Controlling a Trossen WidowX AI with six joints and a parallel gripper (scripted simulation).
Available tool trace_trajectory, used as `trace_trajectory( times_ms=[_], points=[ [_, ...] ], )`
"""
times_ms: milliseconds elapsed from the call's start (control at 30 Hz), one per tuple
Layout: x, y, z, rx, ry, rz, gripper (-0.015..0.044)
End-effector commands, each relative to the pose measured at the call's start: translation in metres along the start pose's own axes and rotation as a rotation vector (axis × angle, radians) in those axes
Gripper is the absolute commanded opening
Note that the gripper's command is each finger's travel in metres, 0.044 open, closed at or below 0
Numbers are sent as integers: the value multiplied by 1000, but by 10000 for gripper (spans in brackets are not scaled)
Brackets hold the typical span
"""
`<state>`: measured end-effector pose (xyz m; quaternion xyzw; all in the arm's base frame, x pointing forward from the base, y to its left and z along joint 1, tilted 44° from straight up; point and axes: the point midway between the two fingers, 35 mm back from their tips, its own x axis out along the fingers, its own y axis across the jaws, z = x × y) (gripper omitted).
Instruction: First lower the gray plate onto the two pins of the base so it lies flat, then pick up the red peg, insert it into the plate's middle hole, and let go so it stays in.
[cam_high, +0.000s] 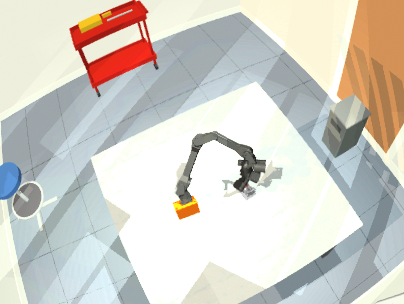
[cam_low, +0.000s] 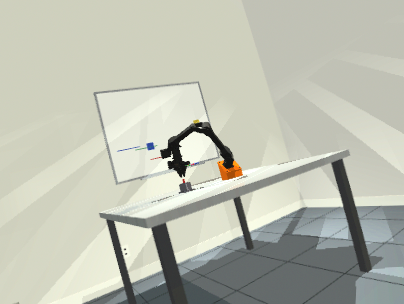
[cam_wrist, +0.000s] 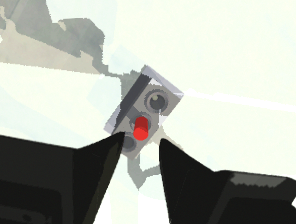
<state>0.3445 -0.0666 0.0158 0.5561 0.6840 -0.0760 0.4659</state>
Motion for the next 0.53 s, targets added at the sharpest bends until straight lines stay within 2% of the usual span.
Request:
trace_trajectory(
  times_ms=[0, 500],
  points=[
    [-4, 0, 0, -4, -3, 3, 150],
    [-12, -2, -2, -4, -3, 2, 150]
  ],
)
